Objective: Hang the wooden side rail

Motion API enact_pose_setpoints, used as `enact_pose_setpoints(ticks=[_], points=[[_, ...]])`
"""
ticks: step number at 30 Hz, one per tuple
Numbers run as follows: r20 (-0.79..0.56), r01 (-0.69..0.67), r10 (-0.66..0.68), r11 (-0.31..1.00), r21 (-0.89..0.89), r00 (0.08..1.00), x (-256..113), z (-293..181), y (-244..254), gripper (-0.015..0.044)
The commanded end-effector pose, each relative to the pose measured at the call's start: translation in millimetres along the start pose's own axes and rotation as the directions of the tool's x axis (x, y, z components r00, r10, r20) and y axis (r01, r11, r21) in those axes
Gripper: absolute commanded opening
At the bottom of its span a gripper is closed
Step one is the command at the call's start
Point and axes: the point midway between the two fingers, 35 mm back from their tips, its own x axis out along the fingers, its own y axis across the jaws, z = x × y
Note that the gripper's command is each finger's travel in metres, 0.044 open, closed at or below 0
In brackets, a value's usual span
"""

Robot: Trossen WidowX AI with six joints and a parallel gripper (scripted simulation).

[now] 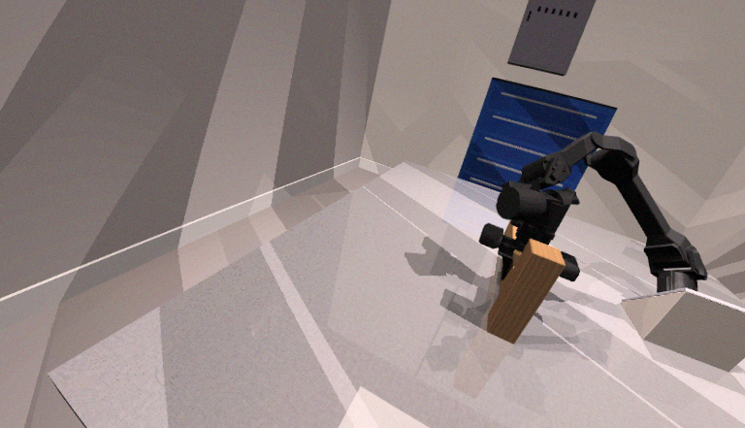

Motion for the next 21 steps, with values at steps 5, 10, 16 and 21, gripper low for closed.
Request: enact_pose_setpoints(ticks=[5, 10, 16, 21], points=[[-0.010, -0.005, 0.005, 1.000, -0.004, 1.000, -1.6, -3.6, -0.5, 0.0000], [-0.010, -0.005, 0.005, 1.000, -0.004, 1.000, -0.8, -3.6, -0.5, 0.0000], [-0.010, -0.005, 0.005, 1.000, -0.004, 1.000, 0.2, -3.6, -0.5, 0.0000], [-0.010, -0.005, 0.005, 1.000, -0.004, 1.000, 1.1, -3.6, -0.5, 0.0000]])
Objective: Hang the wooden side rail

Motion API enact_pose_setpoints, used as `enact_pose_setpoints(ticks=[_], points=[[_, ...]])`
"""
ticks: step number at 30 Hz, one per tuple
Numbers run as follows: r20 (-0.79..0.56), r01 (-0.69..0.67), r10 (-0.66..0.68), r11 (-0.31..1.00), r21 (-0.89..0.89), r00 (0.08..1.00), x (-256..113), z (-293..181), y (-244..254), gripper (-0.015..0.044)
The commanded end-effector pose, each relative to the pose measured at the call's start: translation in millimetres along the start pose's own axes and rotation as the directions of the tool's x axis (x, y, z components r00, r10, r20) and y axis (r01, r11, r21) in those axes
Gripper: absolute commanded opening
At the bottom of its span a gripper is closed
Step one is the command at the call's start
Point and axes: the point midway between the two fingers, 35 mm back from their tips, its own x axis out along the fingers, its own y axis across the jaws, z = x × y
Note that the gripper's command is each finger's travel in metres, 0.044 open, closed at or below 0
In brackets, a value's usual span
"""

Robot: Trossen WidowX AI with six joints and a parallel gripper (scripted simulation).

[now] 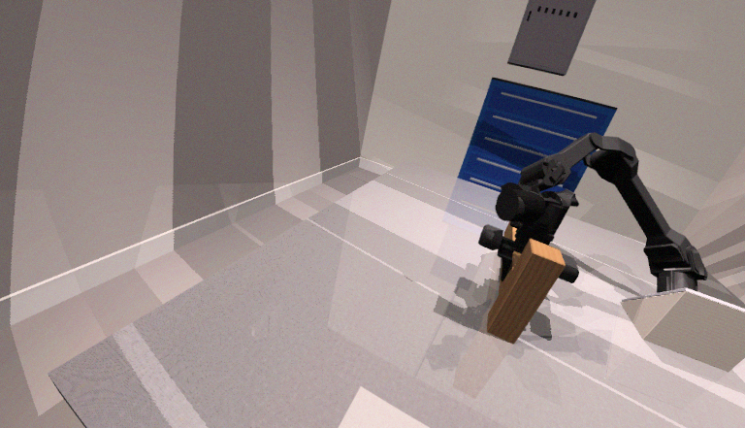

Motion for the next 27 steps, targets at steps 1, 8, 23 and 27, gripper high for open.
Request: enact_pose_setpoints(ticks=[1, 8, 23, 27], points=[[-0.010, -0.005, 0.005, 1.000, -0.004, 1.000, -2.1, -3.3, -0.4, 0.0000], [-0.010, -0.005, 0.005, 1.000, -0.004, 1.000, -1.0, -3.3, -0.4, 0.0000], [-0.010, -0.005, 0.005, 1.000, -0.004, 1.000, 1.5, -3.3, -0.4, 0.0000], [-0.010, -0.005, 0.005, 1.000, -0.004, 1.000, 2.2, -3.3, -0.4, 0.0000]])
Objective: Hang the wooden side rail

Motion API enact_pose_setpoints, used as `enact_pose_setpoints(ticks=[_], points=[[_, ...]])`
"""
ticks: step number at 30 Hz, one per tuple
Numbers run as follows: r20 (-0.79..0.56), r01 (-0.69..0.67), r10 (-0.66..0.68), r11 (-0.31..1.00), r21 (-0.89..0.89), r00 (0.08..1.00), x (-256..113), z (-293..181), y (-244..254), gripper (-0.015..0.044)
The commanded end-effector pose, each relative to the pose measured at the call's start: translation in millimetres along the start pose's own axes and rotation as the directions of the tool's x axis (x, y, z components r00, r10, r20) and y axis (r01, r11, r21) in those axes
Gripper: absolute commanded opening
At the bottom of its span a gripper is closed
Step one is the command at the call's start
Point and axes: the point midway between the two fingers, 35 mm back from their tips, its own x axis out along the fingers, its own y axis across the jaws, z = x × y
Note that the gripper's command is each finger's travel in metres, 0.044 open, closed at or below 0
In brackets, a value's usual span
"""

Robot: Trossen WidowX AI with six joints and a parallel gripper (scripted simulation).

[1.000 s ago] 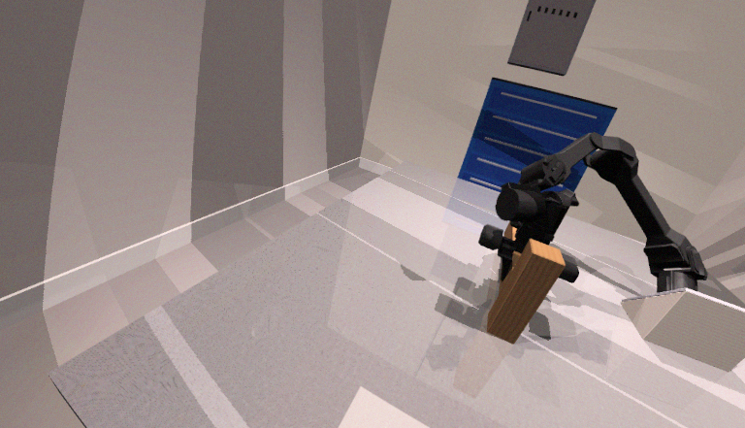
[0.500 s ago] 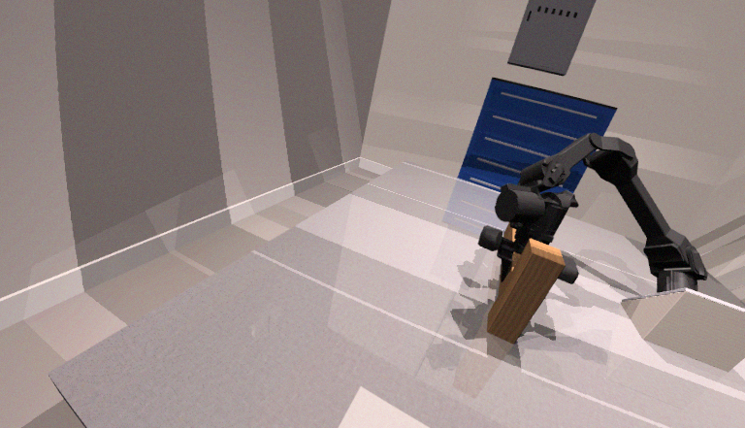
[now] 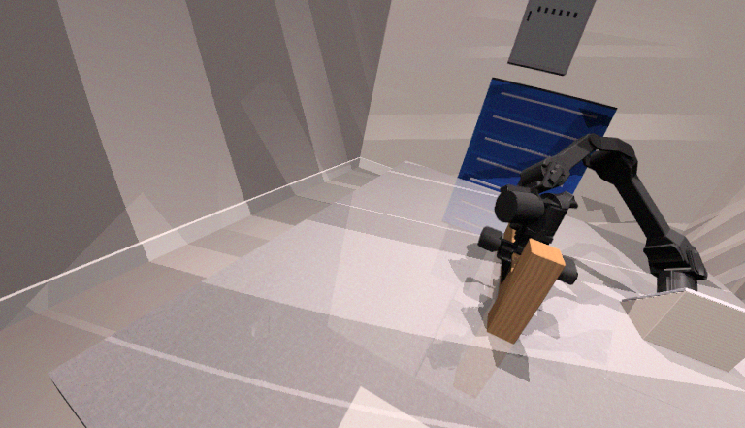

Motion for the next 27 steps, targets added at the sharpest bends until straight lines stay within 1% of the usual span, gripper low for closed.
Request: enact_pose_setpoints(ticks=[1, 14, 27], points=[[-0.008, -0.006, 0.006, 1.000, -0.003, 1.000, -1.8, -2.9, 0.0, 0.0000], [-0.008, -0.006, 0.006, 1.000, -0.003, 1.000, 0.2, -2.9, 0.0, 0.0000], [0.000, -0.001, 0.001, 1.000, -0.002, 1.000, -1.5, -0.5, -0.5, 0.0341]])
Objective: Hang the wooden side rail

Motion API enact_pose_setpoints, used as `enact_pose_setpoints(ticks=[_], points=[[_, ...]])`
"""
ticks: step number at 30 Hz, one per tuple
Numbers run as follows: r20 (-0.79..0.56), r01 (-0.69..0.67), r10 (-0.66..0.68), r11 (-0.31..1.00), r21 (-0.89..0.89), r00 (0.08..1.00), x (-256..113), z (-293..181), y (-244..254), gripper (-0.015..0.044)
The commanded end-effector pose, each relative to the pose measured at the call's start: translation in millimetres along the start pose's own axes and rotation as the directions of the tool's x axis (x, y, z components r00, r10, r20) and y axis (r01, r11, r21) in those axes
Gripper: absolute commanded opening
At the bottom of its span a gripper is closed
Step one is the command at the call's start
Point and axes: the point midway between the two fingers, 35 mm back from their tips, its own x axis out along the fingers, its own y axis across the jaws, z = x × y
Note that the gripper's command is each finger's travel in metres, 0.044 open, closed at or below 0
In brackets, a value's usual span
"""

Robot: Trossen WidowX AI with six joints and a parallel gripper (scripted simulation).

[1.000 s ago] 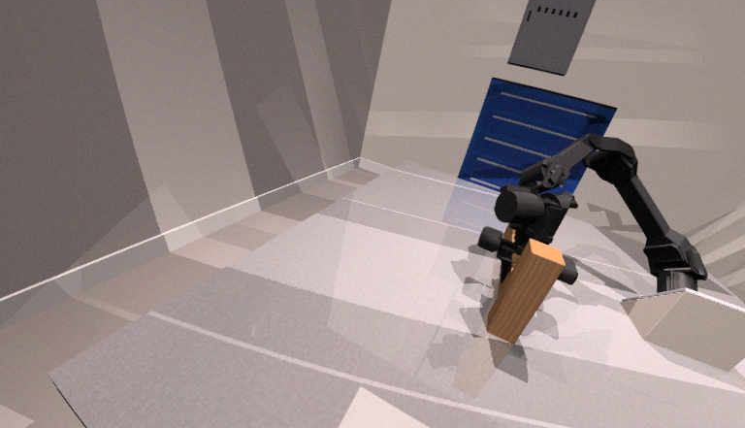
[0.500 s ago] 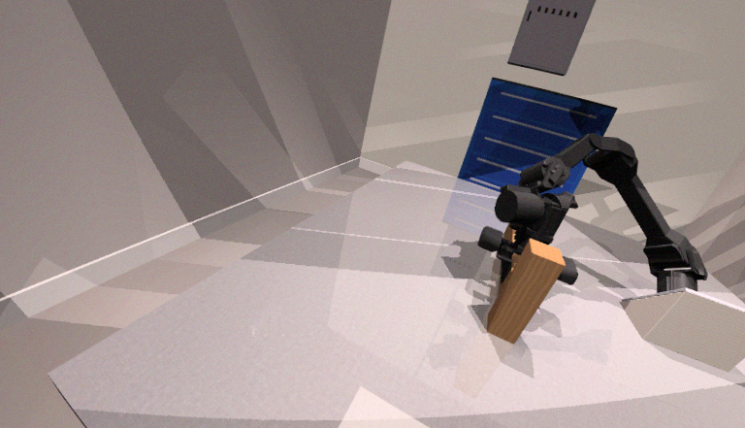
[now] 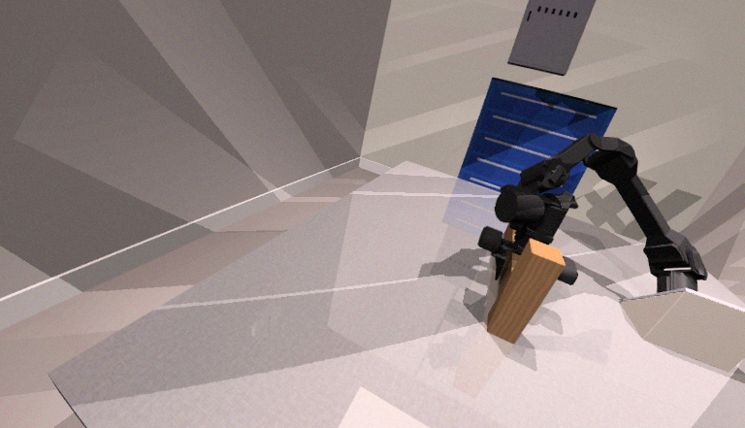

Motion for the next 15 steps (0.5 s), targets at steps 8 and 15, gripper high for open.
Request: enact_pose_setpoints(ticks=[8, 15], points=[[-0.009, -0.005, 0.005, 1.000, -0.002, 1.000, -40, 0, 0, 0.0440], [-0.009, -0.005, 0.005, 1.000, -0.002, 1.000, -40, 15, 1, 0.0440]])
